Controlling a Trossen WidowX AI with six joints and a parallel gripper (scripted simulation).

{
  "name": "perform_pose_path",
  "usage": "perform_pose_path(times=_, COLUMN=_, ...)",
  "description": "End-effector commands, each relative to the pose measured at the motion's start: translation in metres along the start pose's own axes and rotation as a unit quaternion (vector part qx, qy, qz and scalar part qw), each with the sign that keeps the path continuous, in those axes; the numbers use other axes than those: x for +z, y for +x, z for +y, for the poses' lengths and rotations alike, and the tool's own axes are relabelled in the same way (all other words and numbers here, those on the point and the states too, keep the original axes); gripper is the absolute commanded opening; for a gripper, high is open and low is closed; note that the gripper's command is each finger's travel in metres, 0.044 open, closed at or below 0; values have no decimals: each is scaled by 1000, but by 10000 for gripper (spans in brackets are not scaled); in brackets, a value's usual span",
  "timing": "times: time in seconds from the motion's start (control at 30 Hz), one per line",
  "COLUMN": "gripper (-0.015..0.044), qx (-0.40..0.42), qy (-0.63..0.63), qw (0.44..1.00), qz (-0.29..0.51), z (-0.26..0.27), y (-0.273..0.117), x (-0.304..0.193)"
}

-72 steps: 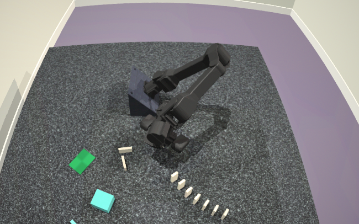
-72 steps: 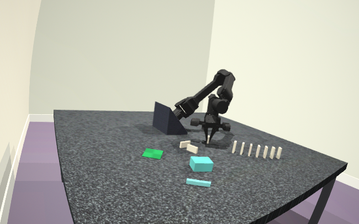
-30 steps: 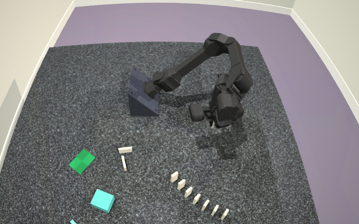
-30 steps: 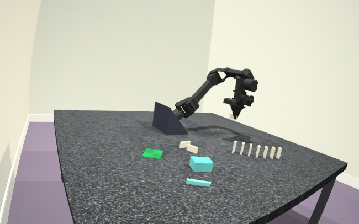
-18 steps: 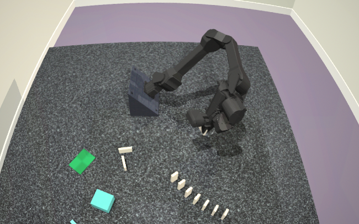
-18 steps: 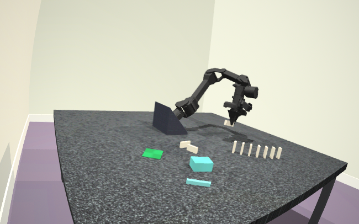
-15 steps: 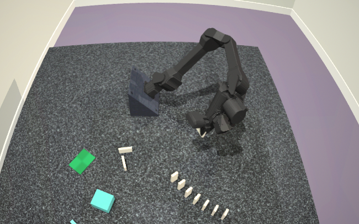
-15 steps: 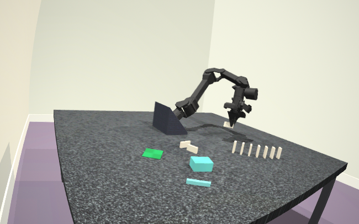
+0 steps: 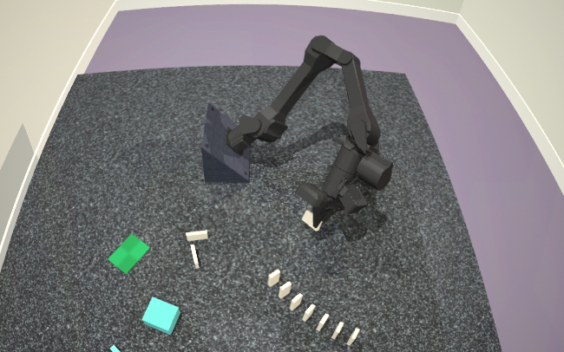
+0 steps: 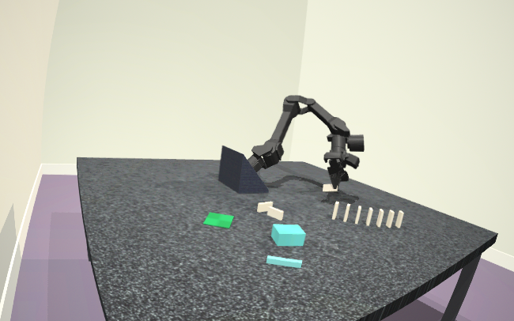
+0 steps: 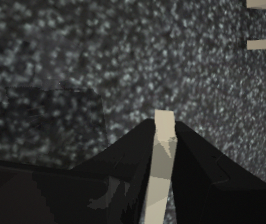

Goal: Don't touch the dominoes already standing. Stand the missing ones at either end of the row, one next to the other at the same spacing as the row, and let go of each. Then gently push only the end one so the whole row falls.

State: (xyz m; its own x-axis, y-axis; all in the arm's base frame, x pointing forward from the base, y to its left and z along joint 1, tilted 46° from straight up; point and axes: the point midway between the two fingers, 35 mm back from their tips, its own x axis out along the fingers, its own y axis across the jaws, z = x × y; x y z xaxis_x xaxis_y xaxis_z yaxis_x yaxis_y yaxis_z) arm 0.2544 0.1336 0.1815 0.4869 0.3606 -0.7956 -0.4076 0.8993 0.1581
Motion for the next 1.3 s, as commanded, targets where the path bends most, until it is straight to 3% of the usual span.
perform_pose_path(times=0.0, gripper=22, qx=-21, qy=-5, qw=999, qz=-41, z=3, y=2, x=4)
perform_pose_path(times=0.6, gripper=22, qx=-64, qy=25, qw=965, qz=-251, z=26, y=-6, x=20)
perform_pose_path(times=1.27, gripper=22, qx=-21, qy=175, qw=873, qz=-455, z=38, y=-46, x=5)
